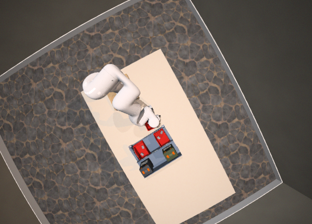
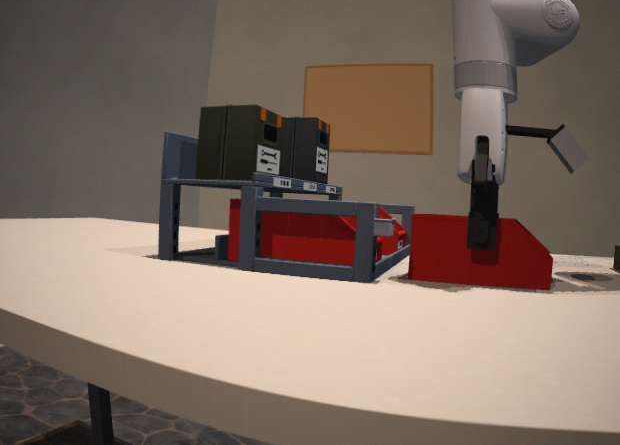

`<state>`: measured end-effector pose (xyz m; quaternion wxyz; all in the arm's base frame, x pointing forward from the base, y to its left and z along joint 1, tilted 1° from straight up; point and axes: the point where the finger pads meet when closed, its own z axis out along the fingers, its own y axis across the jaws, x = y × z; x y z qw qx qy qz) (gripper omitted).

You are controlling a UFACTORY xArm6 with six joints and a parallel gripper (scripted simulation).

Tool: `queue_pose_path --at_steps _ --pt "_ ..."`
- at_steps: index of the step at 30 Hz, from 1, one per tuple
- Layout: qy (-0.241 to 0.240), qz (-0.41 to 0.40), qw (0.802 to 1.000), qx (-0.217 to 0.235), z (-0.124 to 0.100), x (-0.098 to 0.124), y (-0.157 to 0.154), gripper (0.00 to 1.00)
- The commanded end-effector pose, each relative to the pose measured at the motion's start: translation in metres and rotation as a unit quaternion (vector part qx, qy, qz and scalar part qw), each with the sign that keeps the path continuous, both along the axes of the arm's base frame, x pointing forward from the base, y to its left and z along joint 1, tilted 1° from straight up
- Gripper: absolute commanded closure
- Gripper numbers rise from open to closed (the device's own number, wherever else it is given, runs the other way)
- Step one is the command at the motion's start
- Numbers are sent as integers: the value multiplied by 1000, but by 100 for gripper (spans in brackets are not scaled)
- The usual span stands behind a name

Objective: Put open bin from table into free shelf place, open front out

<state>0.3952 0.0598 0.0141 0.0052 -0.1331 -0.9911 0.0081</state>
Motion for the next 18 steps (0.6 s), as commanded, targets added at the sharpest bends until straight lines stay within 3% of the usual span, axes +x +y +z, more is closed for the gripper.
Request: queue_pose_path --at_steps 1,4,5,18 --pt "-2 0 1000 0 1 1 0 72" --pt "-2 0 1000 0 1 1 0 72" --pt "-2 0 1000 0 1 1 0 100" --pt "-2 0 1000 0 1 1 0 100"
